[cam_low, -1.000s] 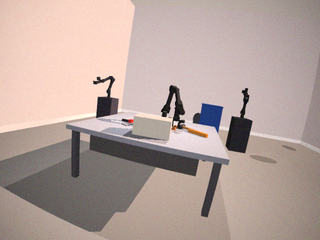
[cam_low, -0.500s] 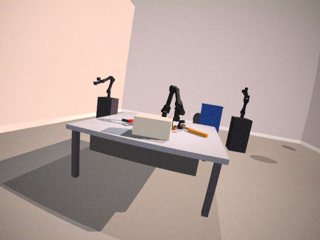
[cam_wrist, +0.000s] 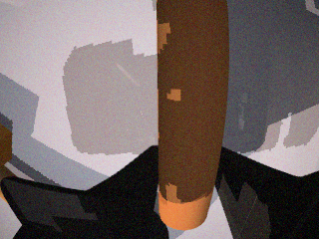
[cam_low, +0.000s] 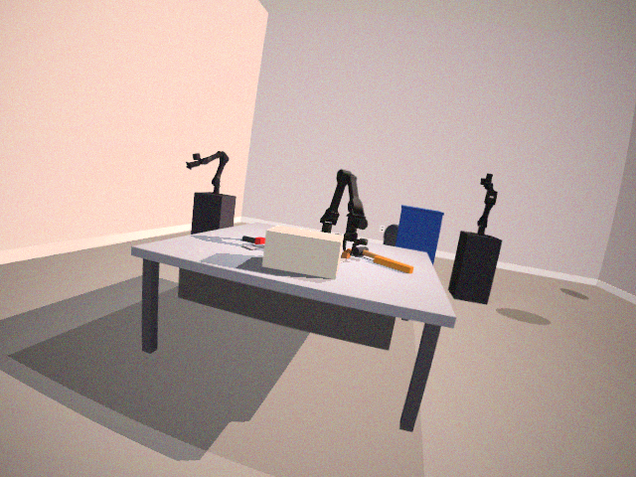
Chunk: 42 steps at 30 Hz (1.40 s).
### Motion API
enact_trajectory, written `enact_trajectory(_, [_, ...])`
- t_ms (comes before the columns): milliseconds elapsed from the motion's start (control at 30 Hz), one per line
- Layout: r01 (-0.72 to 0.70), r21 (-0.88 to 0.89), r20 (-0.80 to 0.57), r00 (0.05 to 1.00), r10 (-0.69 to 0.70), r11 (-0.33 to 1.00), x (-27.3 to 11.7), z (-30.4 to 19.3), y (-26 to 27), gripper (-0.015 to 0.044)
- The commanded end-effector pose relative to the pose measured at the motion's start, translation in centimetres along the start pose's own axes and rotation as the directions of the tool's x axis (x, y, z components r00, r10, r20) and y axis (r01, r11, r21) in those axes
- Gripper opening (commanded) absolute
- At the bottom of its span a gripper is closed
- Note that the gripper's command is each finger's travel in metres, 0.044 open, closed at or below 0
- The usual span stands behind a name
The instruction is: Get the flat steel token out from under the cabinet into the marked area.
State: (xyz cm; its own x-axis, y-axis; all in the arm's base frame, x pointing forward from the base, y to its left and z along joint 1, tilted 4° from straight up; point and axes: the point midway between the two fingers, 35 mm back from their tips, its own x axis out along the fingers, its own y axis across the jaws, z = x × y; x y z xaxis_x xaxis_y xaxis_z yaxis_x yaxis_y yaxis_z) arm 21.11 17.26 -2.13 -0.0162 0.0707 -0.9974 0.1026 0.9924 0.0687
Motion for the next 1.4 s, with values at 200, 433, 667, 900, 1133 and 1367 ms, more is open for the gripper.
enact_trajectory(200, [-0.002, 0.002, 0.001, 1.000, 0.002, 1.000, 0.0, 0.1, 0.0, 0.0000])
enact_trajectory(433, [0.000, 0.021, 0.001, 1.000, 0.000, 1.000, 0.0, 1.0, 0.0, 0.0000])
enact_trajectory(667, [0.001, 0.036, 0.001, 1.000, -0.001, 0.999, -0.1, 2.0, 0.0, 0.0000])
enact_trajectory(900, [0.001, 0.044, 0.002, 1.000, -0.001, 0.999, -0.1, 3.0, -0.1, 0.0000])
enact_trajectory(1133, [0.002, 0.049, 0.002, 1.000, -0.002, 0.999, -0.1, 4.0, -0.2, 0.0000])
enact_trajectory(1367, [0.002, 0.052, 0.003, 1.000, -0.002, 0.999, -0.2, 5.0, -0.2, 0.0000])
